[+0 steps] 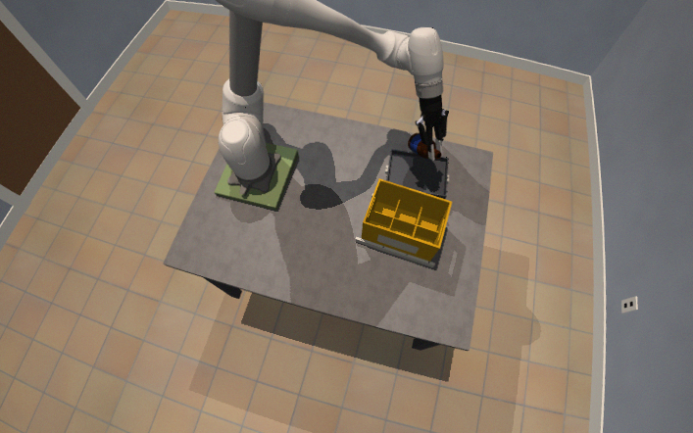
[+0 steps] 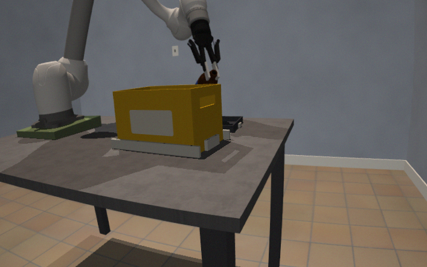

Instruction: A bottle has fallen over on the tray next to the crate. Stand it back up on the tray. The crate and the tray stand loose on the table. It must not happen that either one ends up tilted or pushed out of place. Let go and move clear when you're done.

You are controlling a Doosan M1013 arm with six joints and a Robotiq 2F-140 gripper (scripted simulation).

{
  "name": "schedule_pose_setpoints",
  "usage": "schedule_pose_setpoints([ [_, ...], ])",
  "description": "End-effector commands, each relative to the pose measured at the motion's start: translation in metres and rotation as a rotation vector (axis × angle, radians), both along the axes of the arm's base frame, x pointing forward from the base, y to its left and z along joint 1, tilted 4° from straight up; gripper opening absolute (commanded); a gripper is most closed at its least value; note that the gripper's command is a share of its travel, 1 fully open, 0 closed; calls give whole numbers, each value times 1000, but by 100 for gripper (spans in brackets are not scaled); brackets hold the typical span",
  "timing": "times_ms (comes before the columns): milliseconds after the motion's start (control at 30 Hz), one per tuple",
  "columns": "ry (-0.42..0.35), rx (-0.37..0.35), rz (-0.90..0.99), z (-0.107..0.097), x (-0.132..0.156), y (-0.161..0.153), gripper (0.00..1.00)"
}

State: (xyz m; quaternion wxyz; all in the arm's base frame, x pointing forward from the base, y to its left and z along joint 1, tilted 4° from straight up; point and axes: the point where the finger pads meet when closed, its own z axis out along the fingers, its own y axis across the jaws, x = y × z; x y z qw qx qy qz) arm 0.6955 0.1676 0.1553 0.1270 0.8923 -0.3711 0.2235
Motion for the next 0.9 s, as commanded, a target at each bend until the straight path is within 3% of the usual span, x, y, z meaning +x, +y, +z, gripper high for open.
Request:
schedule_pose_setpoints([
  [0, -19, -13, 5, 2, 0, 1, 10],
  [867, -29, -21, 7, 2, 0, 2, 10],
])
